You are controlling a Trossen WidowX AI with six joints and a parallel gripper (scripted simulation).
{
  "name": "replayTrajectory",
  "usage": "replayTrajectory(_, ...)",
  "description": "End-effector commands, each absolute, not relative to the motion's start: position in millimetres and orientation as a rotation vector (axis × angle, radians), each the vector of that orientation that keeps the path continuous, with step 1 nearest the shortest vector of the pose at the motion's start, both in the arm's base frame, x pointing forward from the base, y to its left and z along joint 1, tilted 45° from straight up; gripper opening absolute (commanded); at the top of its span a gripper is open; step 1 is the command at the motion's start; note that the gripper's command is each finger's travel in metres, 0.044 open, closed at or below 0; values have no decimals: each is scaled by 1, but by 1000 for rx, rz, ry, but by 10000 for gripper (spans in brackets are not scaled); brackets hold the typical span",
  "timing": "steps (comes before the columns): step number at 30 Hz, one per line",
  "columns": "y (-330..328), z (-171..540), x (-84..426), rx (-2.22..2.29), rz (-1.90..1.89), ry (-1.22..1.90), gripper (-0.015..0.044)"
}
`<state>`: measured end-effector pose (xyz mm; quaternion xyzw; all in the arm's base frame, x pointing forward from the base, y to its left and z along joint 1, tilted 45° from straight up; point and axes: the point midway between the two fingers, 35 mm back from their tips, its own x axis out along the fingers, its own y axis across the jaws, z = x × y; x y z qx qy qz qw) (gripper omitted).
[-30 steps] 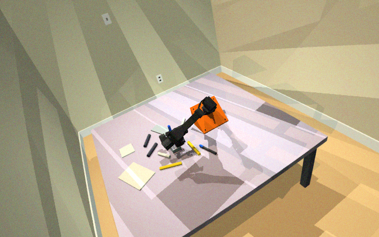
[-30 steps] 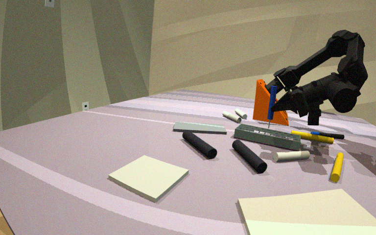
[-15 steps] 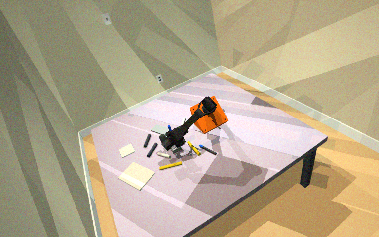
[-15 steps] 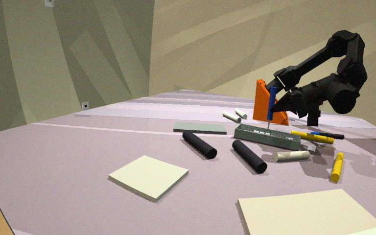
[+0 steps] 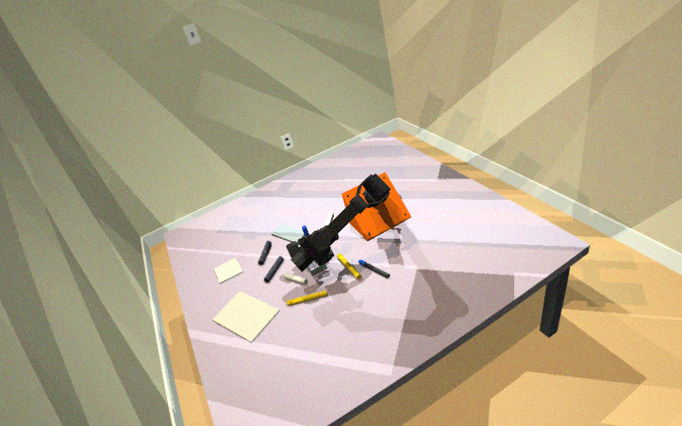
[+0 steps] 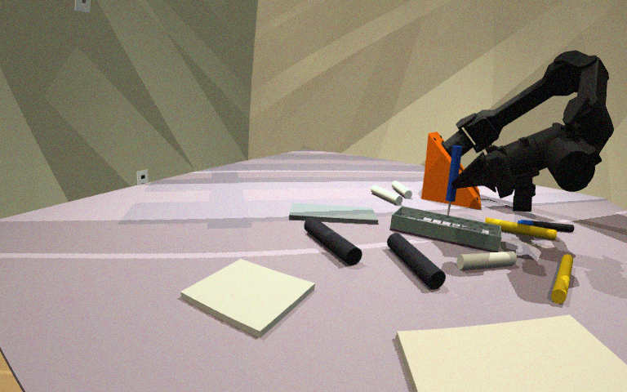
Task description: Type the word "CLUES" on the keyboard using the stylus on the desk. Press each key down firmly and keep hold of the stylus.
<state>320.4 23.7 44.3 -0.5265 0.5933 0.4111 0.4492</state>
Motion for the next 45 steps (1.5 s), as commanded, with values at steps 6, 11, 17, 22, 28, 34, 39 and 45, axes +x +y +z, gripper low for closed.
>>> replayTrajectory(6,27,40,321,-1299,1013,1471,81)
replayTrajectory(11,29,39,321,-1299,1013,1471,81)
replayTrajectory(17,30,38,321,-1299,1013,1471,81)
replayTrajectory(22,31,36,321,-1299,1013,1471,81)
replayTrajectory(28,33,35,321,-1299,1014,1471,81)
replayTrajectory(34,35,33,321,-1298,1014,1471,81)
replayTrajectory(39,36,32,322,-1298,1014,1471,81)
replayTrajectory(45,35,33,321,-1298,1014,1471,81)
